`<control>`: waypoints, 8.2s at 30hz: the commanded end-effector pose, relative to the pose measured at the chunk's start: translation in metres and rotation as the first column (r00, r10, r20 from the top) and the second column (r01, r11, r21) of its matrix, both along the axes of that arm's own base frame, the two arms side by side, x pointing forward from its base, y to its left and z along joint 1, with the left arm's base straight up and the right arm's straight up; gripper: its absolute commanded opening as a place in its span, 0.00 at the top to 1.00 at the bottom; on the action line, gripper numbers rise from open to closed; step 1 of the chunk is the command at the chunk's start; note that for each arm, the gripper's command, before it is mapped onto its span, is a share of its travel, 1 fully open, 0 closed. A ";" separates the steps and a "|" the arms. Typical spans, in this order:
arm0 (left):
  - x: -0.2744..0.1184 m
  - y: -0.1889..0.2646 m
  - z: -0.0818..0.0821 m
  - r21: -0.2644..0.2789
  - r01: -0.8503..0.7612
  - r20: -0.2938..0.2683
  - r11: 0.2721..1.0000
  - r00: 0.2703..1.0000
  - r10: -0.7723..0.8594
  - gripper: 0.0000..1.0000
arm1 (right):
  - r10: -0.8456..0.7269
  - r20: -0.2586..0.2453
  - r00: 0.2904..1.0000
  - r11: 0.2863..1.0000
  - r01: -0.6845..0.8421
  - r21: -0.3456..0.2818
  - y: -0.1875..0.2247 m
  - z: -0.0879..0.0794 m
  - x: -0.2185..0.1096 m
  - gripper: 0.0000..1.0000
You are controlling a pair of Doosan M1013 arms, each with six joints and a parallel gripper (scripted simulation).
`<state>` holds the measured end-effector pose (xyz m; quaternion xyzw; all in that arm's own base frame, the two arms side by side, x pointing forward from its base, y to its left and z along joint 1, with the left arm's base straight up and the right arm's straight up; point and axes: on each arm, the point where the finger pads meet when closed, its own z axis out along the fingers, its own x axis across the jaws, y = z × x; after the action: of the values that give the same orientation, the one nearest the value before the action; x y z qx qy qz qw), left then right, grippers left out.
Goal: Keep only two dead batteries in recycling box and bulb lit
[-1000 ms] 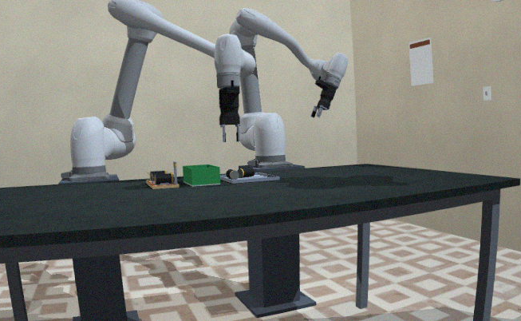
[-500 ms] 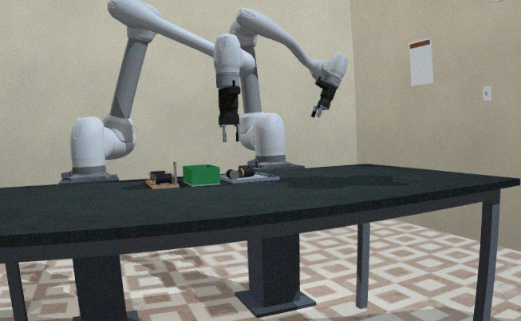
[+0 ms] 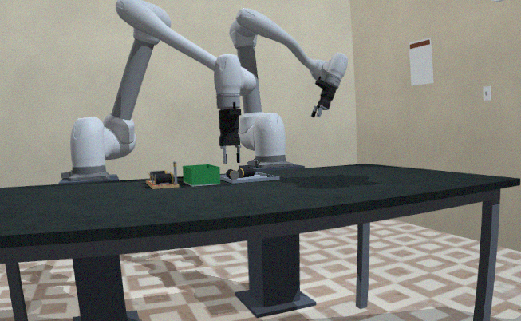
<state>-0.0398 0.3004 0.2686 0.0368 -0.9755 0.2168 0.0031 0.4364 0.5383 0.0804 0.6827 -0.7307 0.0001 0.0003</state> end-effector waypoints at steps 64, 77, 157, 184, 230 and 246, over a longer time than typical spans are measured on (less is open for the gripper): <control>0.000 0.000 0.000 0.001 0.000 -0.001 1.000 1.000 0.000 0.00 | 0.000 0.001 1.000 1.000 0.000 0.002 0.001 -0.044 0.000 0.10; 0.000 0.000 0.000 0.001 0.000 -0.001 1.000 1.000 0.000 0.00 | 0.000 0.001 1.000 1.000 0.000 0.002 0.001 -0.044 0.000 0.43; 0.000 0.000 0.000 0.001 0.000 -0.001 1.000 1.000 0.000 0.00 | -0.346 0.001 0.938 0.938 0.346 0.002 0.001 0.080 0.000 0.43; 0.000 0.000 0.000 0.001 0.000 -0.001 1.000 1.000 0.000 0.00 | -0.984 -0.001 0.176 0.176 0.984 0.002 0.001 0.080 0.000 0.43; 0.000 0.000 0.000 0.001 0.000 -0.001 1.000 1.000 0.000 0.00 | -0.998 -0.001 0.059 0.059 0.998 0.002 -0.242 0.080 0.010 0.43; 0.000 0.000 0.000 0.001 0.000 -0.001 1.000 1.000 0.000 0.00 | -0.998 0.000 0.059 0.059 0.998 0.002 -0.270 0.080 0.011 0.43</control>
<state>-0.0398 0.3004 0.2686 0.0368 -0.9755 0.2168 0.0031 0.4470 0.2677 0.1599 -0.0043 -1.0000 0.0001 0.0000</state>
